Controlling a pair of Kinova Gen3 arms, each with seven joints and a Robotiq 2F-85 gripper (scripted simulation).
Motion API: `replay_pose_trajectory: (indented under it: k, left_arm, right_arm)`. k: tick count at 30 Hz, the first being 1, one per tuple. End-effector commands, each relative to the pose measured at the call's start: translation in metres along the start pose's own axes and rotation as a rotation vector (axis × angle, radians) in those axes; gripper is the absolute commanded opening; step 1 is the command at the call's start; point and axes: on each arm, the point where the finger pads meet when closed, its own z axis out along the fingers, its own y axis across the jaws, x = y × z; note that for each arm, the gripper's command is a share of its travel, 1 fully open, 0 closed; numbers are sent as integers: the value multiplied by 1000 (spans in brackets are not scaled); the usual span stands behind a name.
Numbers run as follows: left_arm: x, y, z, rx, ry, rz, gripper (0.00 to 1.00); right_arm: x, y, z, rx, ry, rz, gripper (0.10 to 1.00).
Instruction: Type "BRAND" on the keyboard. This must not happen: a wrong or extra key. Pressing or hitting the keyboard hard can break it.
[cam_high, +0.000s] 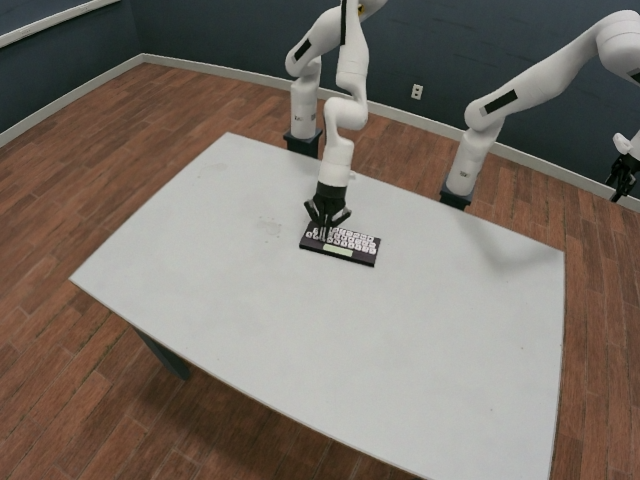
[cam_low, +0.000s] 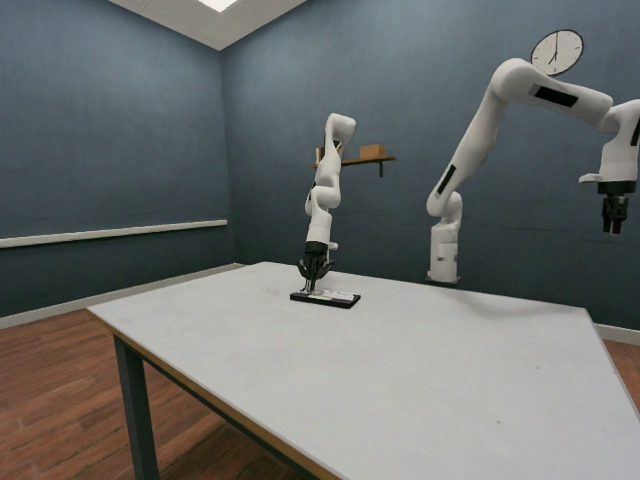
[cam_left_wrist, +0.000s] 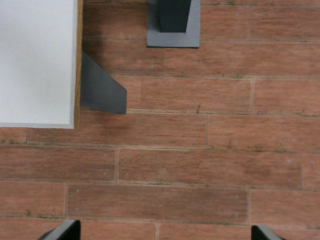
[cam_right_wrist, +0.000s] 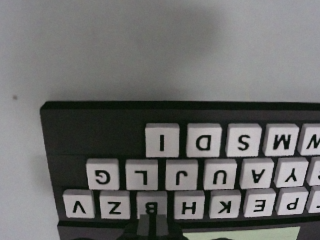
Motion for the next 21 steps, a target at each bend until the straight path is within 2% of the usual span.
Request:
replay_pose_trajectory:
  k: [1, 21]
  left_arm:
    - [-1, 5, -1, -12, -2, 5, 1000]
    - [-1, 5, -1, -12, -2, 5, 1000]
  right_arm:
    - [1, 0, 1, -2, 0, 5, 99]
    - [2, 0, 3, -2, 0, 7, 99]
